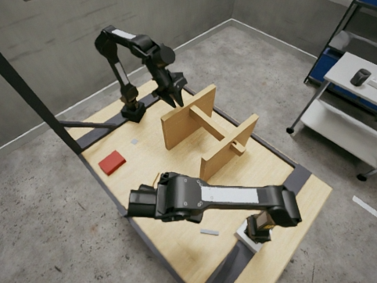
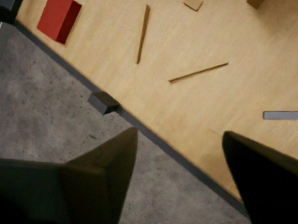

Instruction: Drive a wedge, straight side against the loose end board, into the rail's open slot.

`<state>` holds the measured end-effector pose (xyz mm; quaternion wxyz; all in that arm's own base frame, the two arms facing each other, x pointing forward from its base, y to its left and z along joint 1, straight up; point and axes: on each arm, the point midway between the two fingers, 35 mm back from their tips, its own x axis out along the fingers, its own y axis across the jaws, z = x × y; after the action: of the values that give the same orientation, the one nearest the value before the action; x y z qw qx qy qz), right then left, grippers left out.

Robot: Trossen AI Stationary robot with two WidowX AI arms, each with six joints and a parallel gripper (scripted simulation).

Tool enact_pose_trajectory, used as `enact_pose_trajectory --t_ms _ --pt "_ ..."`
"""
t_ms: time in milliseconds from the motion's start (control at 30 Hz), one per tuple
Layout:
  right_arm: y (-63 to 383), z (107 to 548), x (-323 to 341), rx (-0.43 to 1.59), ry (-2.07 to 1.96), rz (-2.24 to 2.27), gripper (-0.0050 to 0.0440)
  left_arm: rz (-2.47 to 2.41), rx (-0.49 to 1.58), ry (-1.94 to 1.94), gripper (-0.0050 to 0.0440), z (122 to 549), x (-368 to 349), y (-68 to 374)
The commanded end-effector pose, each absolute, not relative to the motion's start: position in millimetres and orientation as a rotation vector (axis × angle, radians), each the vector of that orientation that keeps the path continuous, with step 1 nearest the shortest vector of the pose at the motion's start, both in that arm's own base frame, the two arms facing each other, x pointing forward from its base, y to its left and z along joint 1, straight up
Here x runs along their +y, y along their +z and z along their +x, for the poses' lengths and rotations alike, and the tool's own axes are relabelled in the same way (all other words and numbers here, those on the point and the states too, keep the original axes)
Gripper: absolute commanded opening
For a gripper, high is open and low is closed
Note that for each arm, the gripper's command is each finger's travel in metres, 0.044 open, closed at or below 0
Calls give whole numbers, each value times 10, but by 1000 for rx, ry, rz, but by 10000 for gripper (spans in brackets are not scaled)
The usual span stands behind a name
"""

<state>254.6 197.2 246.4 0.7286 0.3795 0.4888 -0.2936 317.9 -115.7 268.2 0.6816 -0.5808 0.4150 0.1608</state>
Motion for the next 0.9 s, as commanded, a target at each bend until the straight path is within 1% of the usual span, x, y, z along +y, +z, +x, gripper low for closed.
enact_pose_trajectory --t_ms 0,167,333,400,600,867 --pt "2415 2761 1620 1001 -751 824 249 -1254 903 448 249 3183 -1112 2694" --pt "2382 2995 1139 901 -886 813 249 -1153 871 583 249 3148 -1012 2622" --pt "2363 3115 679 824 -1013 786 249 -1052 834 686 249 3114 -923 2596" --pt "2363 3115 679 824 -1013 786 249 -1052 834 686 249 3114 -923 2596" --pt "2352 3172 110 740 -1172 745 249 -915 778 792 249 3069 -810 2611" --pt "2353 3146 -438 667 -1323 696 249 -769 713 873 249 3033 -716 2673"
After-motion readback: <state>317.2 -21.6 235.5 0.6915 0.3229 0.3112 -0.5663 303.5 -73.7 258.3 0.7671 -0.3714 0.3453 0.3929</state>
